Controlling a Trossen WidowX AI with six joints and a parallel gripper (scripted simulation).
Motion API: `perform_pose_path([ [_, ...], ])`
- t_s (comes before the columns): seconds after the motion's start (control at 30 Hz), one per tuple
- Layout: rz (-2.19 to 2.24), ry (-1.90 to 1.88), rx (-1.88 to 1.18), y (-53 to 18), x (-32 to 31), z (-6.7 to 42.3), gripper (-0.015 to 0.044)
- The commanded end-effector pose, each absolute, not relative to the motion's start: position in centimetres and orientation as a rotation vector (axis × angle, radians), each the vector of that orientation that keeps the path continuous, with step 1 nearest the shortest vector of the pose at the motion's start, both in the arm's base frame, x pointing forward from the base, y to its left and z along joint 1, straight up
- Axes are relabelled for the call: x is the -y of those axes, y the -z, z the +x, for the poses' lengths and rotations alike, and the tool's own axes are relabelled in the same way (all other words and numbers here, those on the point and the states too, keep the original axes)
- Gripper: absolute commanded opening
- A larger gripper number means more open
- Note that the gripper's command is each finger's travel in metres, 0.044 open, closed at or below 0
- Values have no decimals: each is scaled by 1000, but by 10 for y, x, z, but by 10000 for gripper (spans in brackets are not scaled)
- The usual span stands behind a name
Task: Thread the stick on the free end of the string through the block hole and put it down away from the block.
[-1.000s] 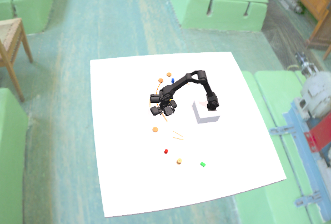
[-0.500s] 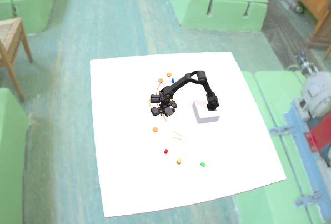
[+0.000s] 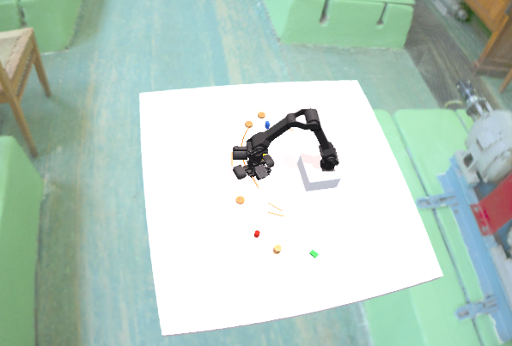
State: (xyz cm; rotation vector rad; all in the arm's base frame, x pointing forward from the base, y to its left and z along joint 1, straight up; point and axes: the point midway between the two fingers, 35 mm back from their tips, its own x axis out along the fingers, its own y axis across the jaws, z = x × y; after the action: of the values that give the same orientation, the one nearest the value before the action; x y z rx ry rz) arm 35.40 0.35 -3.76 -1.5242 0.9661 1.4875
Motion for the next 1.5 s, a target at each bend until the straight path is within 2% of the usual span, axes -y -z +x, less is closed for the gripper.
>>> perform_pose_path([
  [0.0, -1528, -1481, -962, 30, -4, 356, 0],
  [1.47, -1528, -1481, -962, -21, -4, 354, 0],
])
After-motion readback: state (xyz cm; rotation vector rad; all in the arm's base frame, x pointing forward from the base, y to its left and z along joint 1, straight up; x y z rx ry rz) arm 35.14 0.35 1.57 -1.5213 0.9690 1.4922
